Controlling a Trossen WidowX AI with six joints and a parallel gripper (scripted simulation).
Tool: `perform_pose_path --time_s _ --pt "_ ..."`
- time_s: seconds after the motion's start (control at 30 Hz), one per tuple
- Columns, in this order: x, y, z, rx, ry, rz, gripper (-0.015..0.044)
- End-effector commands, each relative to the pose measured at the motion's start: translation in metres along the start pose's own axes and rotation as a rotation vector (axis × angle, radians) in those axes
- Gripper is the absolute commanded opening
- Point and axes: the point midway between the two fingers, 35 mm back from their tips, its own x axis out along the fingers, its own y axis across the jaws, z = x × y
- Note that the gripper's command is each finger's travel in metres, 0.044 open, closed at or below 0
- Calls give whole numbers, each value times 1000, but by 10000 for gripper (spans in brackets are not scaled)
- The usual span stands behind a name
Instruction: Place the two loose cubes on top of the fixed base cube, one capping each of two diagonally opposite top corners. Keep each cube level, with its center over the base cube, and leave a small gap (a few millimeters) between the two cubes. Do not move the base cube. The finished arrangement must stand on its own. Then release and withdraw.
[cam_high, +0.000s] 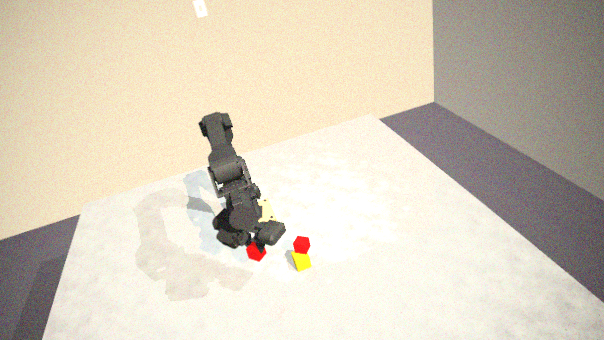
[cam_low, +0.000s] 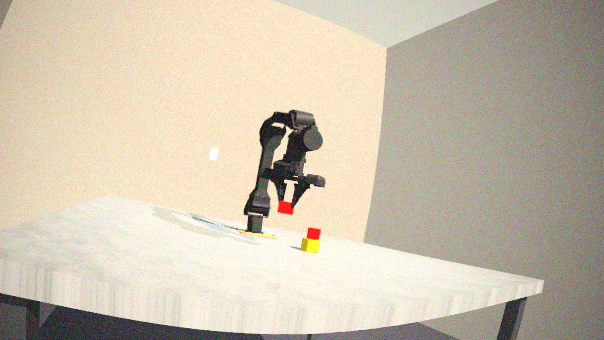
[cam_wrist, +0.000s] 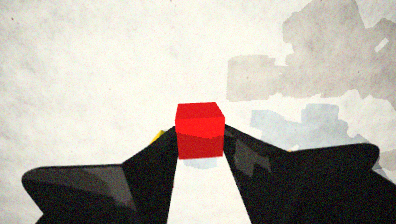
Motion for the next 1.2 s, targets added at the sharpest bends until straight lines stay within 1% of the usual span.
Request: perform_pose_path --time_s 0.0,0.73,0.87,1.17 --pt "0 11 -10 -17 1 7 105" --pt "2 57 -66 -112 5 9 105" --pt "3 59 -70 -118 6 9 105" --pt "29 58 -71 -118 6 9 105"
